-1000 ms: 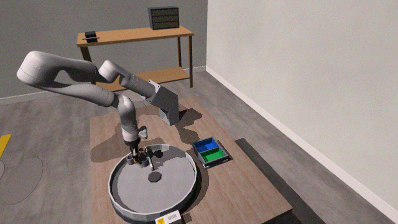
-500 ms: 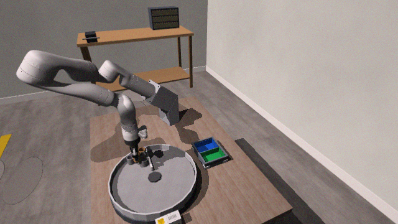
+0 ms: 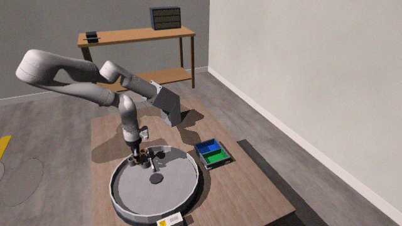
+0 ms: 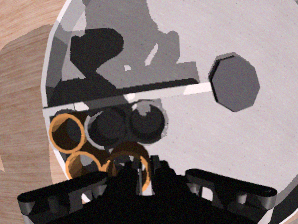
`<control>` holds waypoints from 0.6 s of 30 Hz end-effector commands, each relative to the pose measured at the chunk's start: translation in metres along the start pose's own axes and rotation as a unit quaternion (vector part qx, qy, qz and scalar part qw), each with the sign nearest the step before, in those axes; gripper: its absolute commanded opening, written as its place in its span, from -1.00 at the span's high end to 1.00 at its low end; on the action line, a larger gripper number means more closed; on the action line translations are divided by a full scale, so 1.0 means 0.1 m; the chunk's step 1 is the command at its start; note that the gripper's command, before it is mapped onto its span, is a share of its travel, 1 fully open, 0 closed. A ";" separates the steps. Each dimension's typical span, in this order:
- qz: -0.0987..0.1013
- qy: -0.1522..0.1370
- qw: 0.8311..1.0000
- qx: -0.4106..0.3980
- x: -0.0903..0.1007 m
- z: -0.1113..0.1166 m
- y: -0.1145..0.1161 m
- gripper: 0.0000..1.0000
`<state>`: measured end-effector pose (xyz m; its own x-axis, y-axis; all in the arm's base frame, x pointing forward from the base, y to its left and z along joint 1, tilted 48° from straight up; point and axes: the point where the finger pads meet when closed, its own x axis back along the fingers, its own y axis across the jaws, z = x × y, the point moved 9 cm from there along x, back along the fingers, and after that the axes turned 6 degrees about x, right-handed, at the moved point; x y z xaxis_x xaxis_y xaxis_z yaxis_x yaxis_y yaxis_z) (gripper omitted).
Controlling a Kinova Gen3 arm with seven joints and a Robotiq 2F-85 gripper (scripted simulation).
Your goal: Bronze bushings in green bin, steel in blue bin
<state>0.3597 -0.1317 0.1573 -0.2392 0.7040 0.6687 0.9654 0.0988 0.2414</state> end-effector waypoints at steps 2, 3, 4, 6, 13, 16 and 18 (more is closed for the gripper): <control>-0.001 0.001 1.000 0.000 0.03 0.00 0.01 1.00; -0.001 0.001 1.000 0.000 0.03 0.00 0.01 1.00; -0.001 0.001 1.000 0.000 0.03 0.00 0.01 1.00; -0.001 0.001 1.000 0.000 0.03 0.00 0.01 1.00; -0.002 0.001 1.000 0.000 0.06 0.00 0.01 1.00; -0.002 0.001 1.000 0.000 0.06 0.00 0.01 1.00; -0.002 0.001 1.000 0.000 0.06 0.00 0.01 1.00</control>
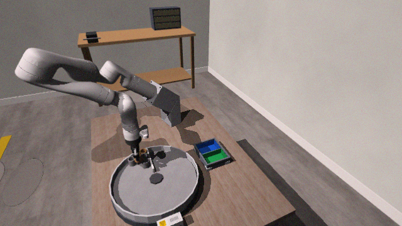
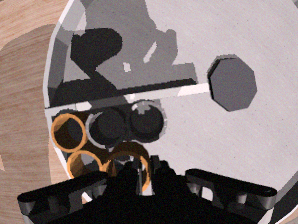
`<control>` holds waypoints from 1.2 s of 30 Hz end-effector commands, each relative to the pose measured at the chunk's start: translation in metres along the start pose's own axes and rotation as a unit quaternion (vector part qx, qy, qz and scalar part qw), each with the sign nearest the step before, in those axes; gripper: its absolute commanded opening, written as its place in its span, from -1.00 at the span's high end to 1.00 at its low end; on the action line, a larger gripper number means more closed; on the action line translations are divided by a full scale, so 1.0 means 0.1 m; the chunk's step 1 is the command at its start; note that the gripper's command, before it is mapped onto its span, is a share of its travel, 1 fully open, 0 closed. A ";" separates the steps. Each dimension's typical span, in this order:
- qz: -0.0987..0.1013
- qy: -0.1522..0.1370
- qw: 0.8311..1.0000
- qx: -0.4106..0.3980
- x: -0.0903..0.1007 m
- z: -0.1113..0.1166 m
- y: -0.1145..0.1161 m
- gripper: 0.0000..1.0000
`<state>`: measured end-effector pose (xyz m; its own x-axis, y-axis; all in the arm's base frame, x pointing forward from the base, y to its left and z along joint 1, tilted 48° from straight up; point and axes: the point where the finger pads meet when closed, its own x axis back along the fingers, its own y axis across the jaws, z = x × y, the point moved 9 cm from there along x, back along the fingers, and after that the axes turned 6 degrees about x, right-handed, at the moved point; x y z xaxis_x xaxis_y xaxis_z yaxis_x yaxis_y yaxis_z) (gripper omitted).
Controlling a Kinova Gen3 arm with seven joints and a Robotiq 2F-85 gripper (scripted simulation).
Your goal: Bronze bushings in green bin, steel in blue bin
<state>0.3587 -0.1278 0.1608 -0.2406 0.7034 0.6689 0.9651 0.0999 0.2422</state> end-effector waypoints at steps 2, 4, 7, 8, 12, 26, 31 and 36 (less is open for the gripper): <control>-0.001 0.000 1.000 0.000 0.01 0.00 0.00 1.00; -0.001 0.000 1.000 0.000 0.02 0.00 0.00 1.00; -0.001 0.000 1.000 0.000 0.04 0.00 0.00 1.00; -0.001 0.000 1.000 0.000 0.04 0.00 0.00 1.00; -0.001 0.000 1.000 0.000 0.04 0.00 0.00 1.00; -0.001 0.000 1.000 0.000 0.07 0.00 0.00 1.00; -0.001 0.000 1.000 0.000 0.09 0.00 0.00 1.00; -0.001 0.000 1.000 0.000 0.10 0.00 0.00 1.00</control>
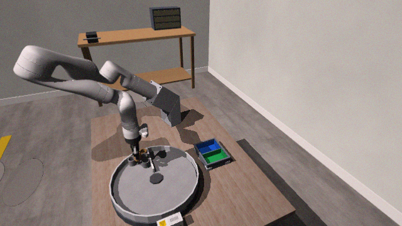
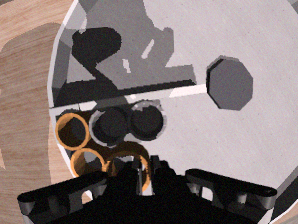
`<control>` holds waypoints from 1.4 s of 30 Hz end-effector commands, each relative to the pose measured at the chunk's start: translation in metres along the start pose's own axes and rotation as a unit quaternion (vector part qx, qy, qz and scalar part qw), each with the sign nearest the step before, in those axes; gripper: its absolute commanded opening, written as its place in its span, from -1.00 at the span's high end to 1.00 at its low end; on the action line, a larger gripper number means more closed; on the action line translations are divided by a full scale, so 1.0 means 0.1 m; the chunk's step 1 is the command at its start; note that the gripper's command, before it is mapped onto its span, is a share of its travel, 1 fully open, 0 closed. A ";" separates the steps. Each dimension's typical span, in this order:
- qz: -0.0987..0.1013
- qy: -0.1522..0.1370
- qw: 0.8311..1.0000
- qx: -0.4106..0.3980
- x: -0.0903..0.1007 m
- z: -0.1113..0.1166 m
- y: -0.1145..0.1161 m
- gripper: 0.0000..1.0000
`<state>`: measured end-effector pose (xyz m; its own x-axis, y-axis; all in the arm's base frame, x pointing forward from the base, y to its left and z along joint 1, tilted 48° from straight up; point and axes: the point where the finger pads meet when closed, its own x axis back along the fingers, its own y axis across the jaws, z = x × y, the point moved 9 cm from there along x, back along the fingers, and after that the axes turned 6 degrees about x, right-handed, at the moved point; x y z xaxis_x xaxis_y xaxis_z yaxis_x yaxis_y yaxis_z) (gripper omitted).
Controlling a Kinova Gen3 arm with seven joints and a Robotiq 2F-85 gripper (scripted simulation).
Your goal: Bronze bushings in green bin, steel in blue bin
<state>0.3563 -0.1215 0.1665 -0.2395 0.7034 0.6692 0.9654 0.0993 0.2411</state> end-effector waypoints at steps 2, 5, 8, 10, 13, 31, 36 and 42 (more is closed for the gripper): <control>-0.001 0.000 1.000 0.000 0.03 0.00 0.01 1.00; -0.001 0.000 1.000 0.000 0.04 0.00 0.01 1.00; -0.001 0.000 1.000 0.000 0.04 0.00 0.01 1.00; -0.001 0.000 1.000 0.000 0.04 0.00 0.01 1.00; -0.001 0.000 1.000 0.000 0.11 0.00 0.01 1.00; -0.001 0.000 1.000 0.000 0.40 0.00 0.00 1.00; -0.001 0.000 1.000 0.000 0.40 0.00 0.00 1.00; -0.001 0.000 1.000 0.000 0.40 0.44 0.07 1.00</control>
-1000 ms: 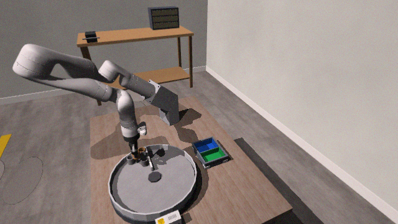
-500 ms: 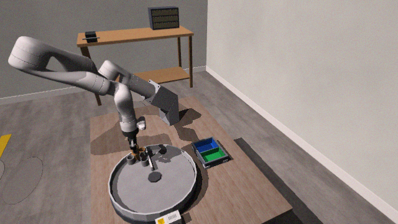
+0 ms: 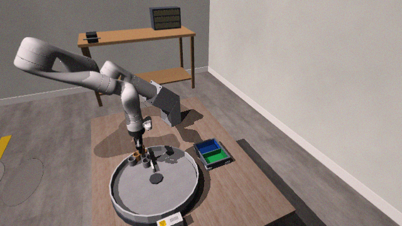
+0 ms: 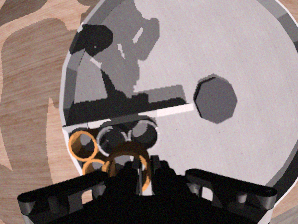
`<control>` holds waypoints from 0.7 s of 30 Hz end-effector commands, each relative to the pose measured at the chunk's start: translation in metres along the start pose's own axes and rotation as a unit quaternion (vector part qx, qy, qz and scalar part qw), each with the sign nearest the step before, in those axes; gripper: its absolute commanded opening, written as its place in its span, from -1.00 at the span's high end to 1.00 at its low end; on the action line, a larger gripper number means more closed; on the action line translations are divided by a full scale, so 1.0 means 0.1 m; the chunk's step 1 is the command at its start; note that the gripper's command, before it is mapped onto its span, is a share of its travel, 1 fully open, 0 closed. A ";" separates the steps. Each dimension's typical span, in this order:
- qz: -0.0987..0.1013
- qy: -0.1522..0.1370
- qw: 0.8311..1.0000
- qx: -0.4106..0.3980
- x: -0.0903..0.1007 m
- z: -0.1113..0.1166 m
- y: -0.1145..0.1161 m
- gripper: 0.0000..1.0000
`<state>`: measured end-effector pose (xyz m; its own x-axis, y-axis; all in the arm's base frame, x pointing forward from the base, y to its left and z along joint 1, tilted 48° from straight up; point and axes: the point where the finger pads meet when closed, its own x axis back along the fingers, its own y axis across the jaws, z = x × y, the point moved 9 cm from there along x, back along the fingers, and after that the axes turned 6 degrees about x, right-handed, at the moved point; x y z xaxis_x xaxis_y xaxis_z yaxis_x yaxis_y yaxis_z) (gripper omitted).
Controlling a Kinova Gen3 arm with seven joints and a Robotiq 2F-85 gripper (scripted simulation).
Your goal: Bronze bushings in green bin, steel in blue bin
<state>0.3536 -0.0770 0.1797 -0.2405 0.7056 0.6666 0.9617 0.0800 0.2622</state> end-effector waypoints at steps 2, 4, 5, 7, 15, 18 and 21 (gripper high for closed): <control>0.000 0.002 1.000 0.015 -0.01 0.34 0.03 1.00; 0.000 0.002 1.000 0.015 -0.01 0.34 0.03 1.00; 0.000 0.002 1.000 0.015 -0.01 0.45 0.05 1.00; 0.000 0.002 1.000 0.014 -0.01 0.67 0.08 1.00; 0.000 0.002 1.000 0.014 -0.01 1.00 0.12 1.00; 0.000 0.002 1.000 0.014 -0.01 1.33 0.17 1.00; 0.000 0.002 1.000 0.014 0.00 1.44 0.18 1.00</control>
<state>0.3901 0.0178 0.0965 -0.2454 0.7008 0.6698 0.9612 0.0863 0.2619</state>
